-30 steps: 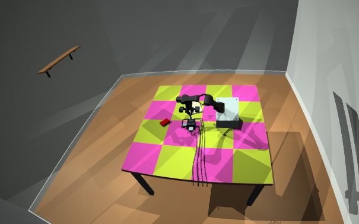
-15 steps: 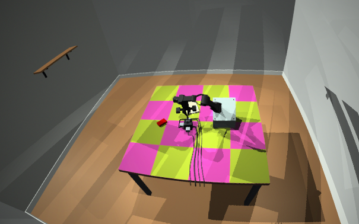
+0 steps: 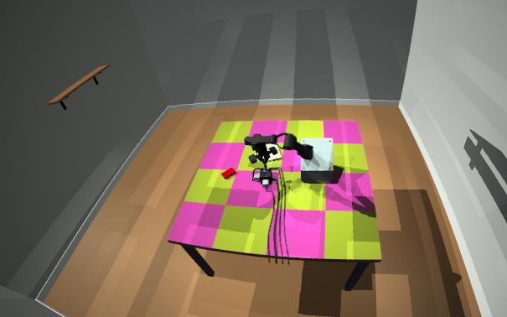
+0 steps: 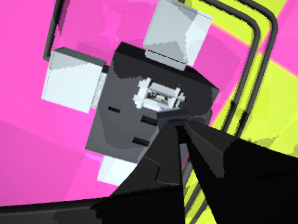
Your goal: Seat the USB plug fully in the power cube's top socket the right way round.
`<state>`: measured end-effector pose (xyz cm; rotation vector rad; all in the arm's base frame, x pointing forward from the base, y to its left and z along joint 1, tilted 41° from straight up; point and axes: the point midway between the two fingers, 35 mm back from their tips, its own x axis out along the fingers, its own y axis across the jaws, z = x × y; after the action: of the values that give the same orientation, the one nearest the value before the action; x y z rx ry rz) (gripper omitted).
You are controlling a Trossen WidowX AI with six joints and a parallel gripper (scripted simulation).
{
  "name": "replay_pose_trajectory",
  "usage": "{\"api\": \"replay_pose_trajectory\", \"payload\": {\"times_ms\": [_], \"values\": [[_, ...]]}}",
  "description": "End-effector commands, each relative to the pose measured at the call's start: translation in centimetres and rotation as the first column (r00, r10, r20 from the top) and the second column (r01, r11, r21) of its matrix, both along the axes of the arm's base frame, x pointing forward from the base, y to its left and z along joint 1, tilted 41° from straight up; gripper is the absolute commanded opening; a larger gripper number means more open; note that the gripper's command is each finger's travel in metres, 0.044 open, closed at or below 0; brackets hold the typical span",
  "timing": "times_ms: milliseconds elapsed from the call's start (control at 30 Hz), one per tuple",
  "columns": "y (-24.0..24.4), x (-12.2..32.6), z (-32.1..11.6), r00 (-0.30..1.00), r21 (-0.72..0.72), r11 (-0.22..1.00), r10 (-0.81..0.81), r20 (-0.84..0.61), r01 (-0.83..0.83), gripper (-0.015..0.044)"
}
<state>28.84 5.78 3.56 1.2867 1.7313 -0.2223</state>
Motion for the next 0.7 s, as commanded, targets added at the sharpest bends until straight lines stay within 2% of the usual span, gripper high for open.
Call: {"api": "replay_pose_trajectory", "payload": {"times_ms": [0, 333, 667], "values": [[0.01, -0.06, -0.03, 0.994, -0.002, 0.996, 0.086, 0.073, -0.086, 0.0], [0.01, -0.06, -0.03, 0.931, -0.029, 0.96, 0.277, 0.239, -0.278, 0.0], [0.01, -0.06, -0.03, 0.804, -0.089, 0.888, 0.448, 0.39, -0.451, 0.0]]}}
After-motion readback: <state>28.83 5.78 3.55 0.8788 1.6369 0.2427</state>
